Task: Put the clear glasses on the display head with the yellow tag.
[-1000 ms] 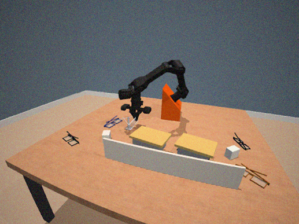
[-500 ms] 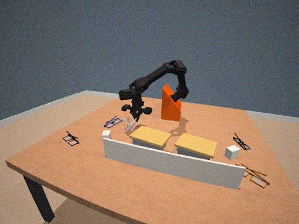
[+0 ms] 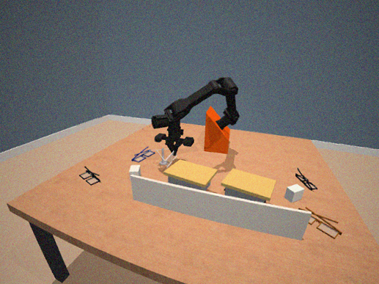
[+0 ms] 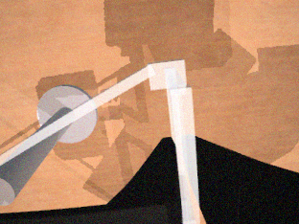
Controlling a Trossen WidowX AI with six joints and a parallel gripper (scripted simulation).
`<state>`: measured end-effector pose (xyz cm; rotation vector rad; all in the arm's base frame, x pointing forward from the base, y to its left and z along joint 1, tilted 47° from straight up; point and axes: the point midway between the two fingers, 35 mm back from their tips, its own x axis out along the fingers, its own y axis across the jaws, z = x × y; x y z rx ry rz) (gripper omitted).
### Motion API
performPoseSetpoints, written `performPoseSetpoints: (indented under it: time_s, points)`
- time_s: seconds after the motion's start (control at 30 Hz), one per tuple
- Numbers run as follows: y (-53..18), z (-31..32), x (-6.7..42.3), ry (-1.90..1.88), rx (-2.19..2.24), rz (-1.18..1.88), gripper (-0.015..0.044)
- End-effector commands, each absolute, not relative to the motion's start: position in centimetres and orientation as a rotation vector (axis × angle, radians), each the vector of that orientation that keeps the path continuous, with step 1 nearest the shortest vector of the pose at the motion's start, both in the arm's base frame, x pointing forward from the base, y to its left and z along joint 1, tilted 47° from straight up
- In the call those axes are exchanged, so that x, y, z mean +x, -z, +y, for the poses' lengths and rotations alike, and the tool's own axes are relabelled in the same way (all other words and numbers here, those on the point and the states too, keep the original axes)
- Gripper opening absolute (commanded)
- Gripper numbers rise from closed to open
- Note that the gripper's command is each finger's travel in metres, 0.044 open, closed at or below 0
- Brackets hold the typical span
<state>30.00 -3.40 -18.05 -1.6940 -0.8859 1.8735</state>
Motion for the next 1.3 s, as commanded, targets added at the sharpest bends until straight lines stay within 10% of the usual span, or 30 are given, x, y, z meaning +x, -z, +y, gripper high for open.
performPoseSetpoints:
  time_s: [0.0, 1.27]
  points:
    - [17.8, -3.2, 30.7, -1.866, -1.701, -0.888, 0.0]
    - [17.5, -2.5, 32.7, -1.865, -1.702, -0.889, 0.0]
